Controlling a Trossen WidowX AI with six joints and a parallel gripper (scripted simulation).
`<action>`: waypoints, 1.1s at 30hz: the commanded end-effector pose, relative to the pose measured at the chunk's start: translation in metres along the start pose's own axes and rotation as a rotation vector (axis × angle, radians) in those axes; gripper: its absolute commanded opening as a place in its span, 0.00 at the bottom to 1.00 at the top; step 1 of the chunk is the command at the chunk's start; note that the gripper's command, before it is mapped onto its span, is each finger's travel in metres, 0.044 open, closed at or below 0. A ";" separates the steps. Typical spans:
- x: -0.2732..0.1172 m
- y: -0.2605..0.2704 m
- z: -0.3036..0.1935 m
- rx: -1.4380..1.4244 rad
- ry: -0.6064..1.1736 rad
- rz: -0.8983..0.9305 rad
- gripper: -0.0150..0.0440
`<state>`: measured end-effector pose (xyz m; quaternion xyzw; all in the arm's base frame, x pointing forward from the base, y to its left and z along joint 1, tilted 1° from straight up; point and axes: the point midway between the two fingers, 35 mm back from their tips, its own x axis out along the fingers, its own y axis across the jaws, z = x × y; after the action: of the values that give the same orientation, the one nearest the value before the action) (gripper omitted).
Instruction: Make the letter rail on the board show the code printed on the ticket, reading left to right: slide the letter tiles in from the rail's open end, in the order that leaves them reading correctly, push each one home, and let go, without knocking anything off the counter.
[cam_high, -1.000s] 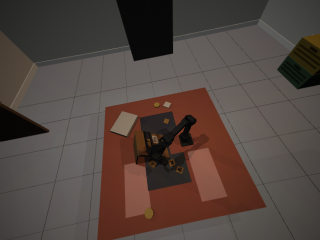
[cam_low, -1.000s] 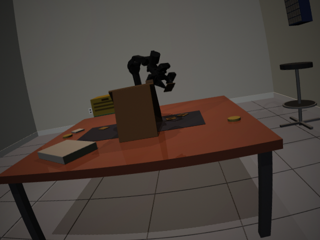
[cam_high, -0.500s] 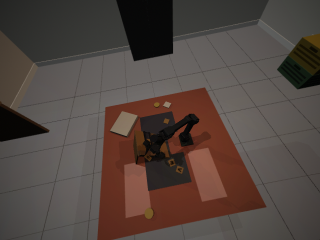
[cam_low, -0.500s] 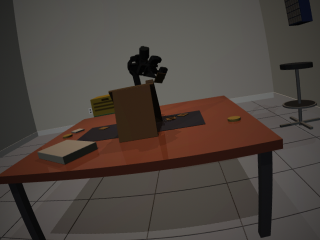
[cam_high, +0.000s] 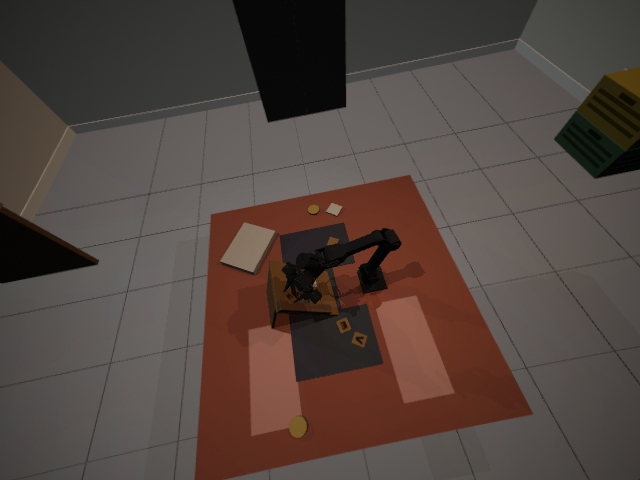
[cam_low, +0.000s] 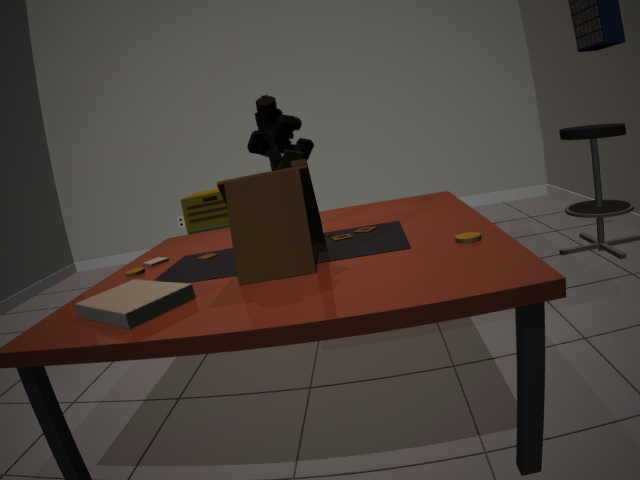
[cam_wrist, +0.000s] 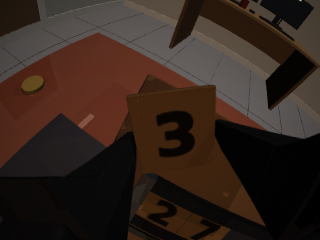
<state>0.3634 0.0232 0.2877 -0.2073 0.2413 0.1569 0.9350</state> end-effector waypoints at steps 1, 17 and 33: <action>-0.001 -0.017 -0.013 0.024 0.031 -0.013 0.25; -0.022 -0.086 -0.066 0.143 0.120 -0.131 0.25; -0.054 -0.138 -0.127 0.307 0.202 -0.224 0.25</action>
<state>0.3304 -0.1510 0.2596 -0.1161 0.3245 0.0007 0.9387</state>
